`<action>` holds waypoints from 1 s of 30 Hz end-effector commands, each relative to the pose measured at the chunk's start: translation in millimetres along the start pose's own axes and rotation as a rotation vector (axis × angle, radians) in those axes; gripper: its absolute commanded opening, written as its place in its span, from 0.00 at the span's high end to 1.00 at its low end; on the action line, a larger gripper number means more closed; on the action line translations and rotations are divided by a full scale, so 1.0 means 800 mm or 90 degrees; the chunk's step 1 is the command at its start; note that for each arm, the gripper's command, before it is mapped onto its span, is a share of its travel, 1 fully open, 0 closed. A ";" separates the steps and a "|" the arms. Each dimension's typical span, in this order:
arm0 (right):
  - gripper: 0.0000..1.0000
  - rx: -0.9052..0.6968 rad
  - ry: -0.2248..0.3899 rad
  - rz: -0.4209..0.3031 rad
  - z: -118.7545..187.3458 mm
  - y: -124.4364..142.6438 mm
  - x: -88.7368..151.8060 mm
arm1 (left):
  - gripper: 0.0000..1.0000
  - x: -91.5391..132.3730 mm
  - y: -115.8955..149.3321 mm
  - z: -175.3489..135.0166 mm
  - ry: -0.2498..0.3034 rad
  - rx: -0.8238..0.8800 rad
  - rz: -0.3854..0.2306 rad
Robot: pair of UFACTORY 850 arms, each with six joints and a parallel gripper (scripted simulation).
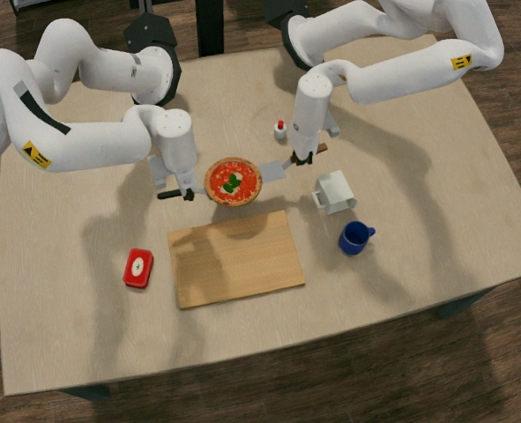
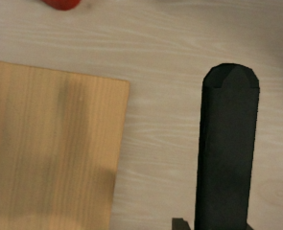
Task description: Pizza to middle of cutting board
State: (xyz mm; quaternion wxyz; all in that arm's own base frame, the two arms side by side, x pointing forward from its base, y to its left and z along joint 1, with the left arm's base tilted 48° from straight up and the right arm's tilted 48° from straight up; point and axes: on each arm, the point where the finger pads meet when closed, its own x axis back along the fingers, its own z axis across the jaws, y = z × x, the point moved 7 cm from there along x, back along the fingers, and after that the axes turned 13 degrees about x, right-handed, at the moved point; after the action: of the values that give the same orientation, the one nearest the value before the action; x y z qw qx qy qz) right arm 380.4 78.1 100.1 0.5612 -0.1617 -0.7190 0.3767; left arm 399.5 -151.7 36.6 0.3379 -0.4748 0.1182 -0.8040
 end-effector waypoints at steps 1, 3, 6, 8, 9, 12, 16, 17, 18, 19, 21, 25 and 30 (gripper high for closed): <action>0.92 0.000 0.000 0.000 -0.021 -0.013 0.001 | 0.92 0.000 0.015 0.020 0.000 0.000 0.000; 0.92 0.000 0.000 0.000 -0.027 -0.018 0.001 | 0.92 0.000 0.019 0.027 0.000 0.000 0.000; 0.92 0.000 0.000 0.000 -0.038 -0.025 0.001 | 0.92 0.000 0.027 0.037 0.000 0.000 0.000; 0.92 0.000 0.000 0.000 -0.044 -0.030 0.001 | 0.92 0.000 0.031 0.044 0.000 0.000 0.000; 0.92 0.000 0.000 -0.001 -0.048 -0.033 0.001 | 0.92 0.000 0.034 0.047 0.000 0.000 0.000; 0.92 0.000 0.000 -0.001 -0.044 -0.030 0.001 | 0.92 0.000 0.031 0.044 0.000 0.000 0.000; 0.92 0.000 0.000 -0.001 -0.065 -0.044 0.001 | 0.92 0.000 0.046 0.064 0.000 0.000 0.000; 0.92 0.000 0.000 -0.001 -0.068 -0.047 0.001 | 0.92 0.000 0.048 0.068 0.000 0.000 0.000; 0.92 0.000 0.000 -0.001 -0.072 -0.049 0.001 | 0.92 0.000 0.051 0.071 0.000 0.000 0.000; 0.92 0.000 0.000 -0.001 -0.075 -0.052 0.001 | 0.92 0.000 0.053 0.075 0.000 0.000 0.000; 0.92 0.000 0.000 -0.001 -0.082 -0.056 0.001 | 0.92 0.000 0.058 0.081 0.000 0.000 0.000; 0.92 0.000 0.000 -0.001 -0.096 -0.066 0.001 | 0.92 0.000 0.067 0.095 0.000 0.000 0.000; 0.92 0.000 0.000 -0.001 -0.106 -0.073 0.001 | 0.92 0.000 0.074 0.105 0.000 0.000 0.000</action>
State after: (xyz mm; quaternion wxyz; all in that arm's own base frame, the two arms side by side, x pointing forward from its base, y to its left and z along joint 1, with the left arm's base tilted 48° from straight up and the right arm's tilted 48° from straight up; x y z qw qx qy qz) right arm 458.4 70.8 144.1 0.5610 -0.1619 -0.7194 0.3763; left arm 483.7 -179.9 48.1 0.3379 -0.4746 0.1179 -0.8042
